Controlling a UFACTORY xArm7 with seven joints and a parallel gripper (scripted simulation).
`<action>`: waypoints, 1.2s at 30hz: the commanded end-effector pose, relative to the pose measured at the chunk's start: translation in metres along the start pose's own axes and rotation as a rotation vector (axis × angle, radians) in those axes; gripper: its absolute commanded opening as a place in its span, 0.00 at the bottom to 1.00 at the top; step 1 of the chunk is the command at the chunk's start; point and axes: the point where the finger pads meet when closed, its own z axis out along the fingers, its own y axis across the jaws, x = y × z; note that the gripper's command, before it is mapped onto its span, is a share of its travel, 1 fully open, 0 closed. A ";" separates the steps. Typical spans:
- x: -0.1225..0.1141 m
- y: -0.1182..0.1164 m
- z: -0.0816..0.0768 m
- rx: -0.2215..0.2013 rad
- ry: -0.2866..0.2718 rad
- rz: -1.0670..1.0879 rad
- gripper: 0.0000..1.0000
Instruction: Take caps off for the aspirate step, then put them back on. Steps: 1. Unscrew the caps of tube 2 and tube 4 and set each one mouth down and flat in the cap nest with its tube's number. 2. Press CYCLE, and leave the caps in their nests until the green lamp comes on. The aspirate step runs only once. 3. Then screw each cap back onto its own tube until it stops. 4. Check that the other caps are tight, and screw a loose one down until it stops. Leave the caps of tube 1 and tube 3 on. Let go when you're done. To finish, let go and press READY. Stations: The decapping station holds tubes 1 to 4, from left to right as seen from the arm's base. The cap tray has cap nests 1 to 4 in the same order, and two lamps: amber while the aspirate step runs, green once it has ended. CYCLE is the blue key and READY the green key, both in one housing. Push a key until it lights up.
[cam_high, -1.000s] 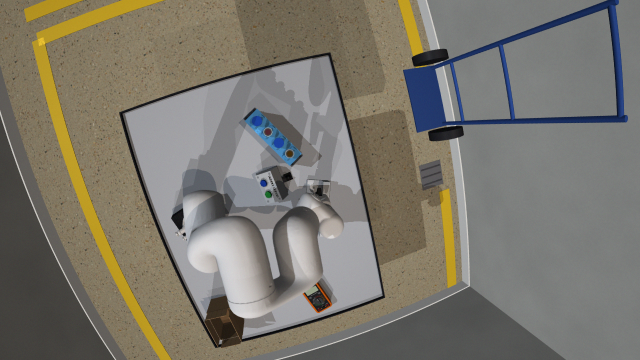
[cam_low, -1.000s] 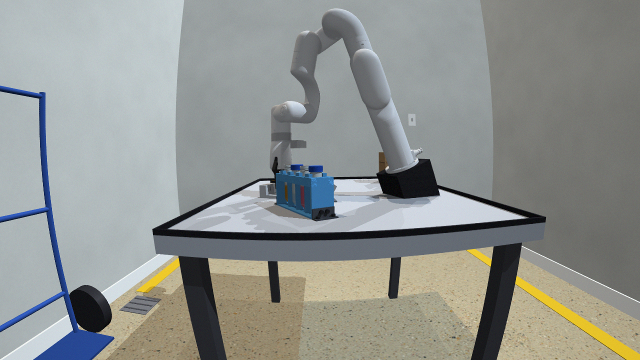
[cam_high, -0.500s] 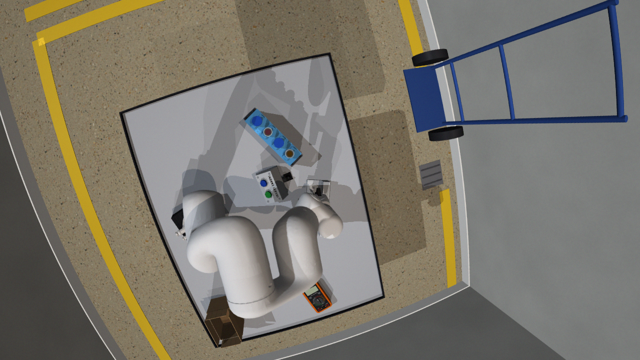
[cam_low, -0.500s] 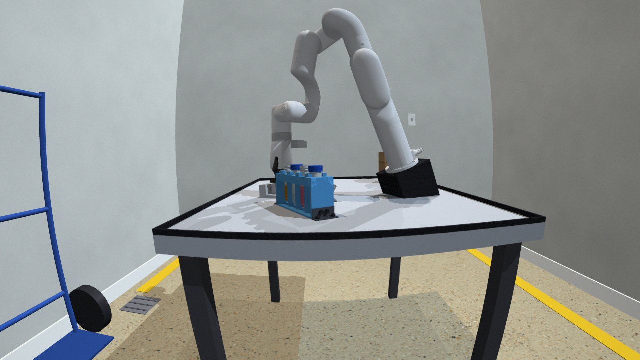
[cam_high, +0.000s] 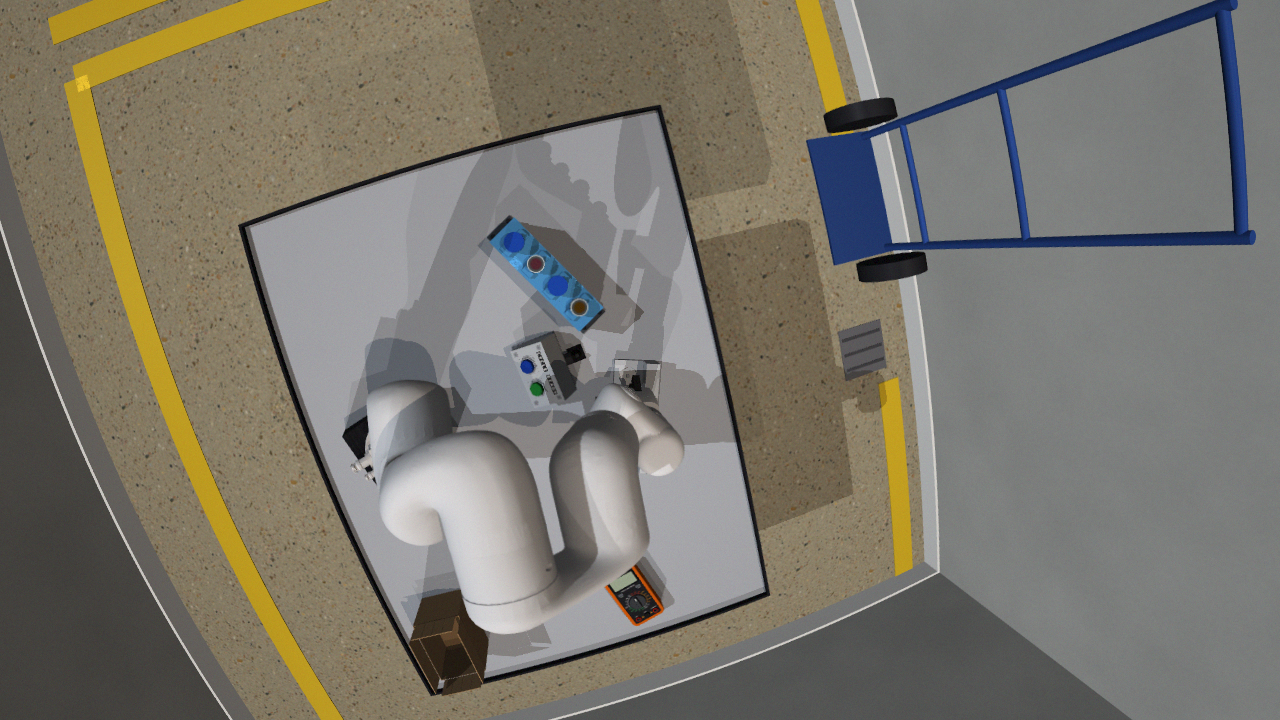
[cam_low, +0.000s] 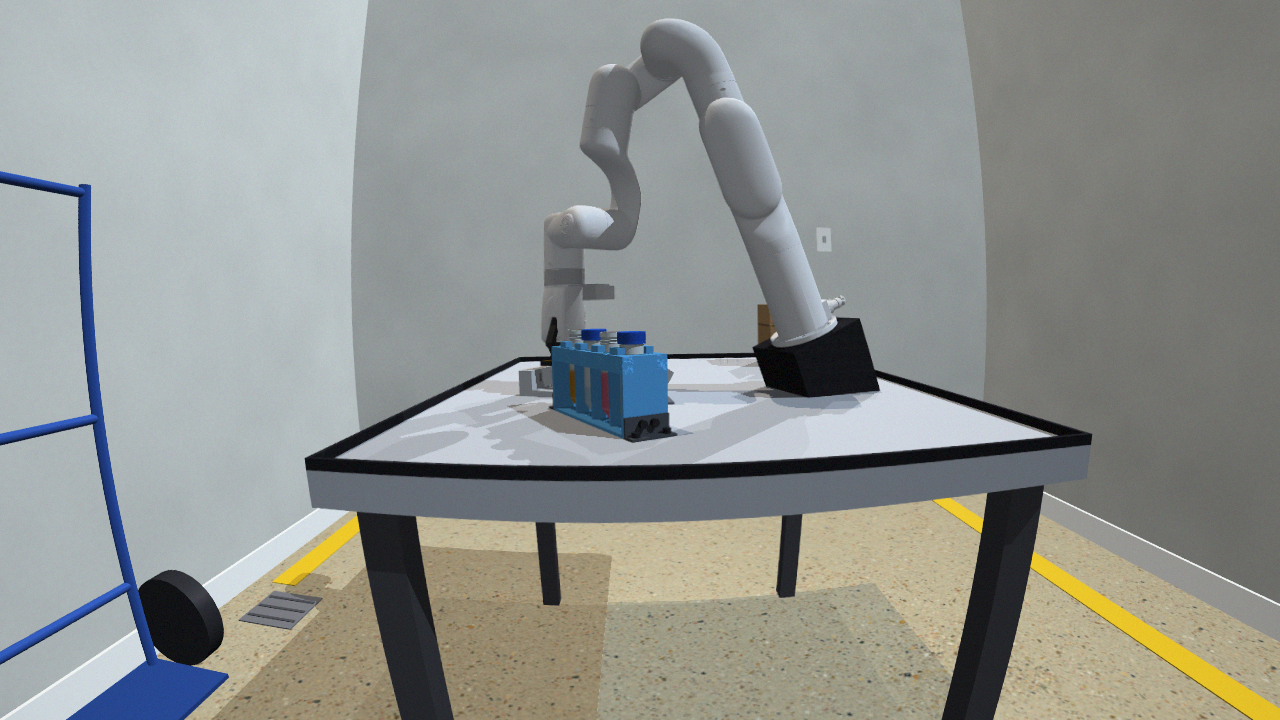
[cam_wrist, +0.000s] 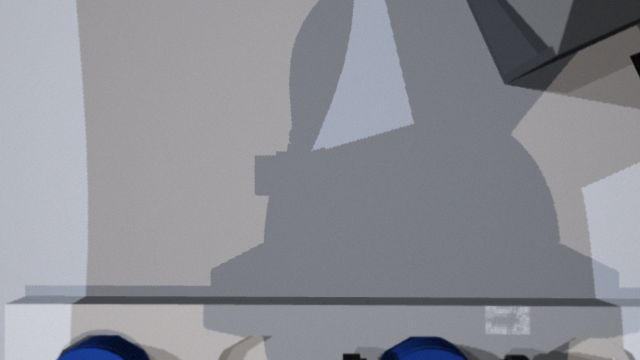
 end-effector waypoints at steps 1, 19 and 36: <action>-0.001 0.000 0.001 0.000 -0.003 0.000 0.46; -0.001 0.000 0.003 0.000 -0.003 0.000 0.00; -0.001 0.000 -0.042 0.000 -0.004 0.000 0.00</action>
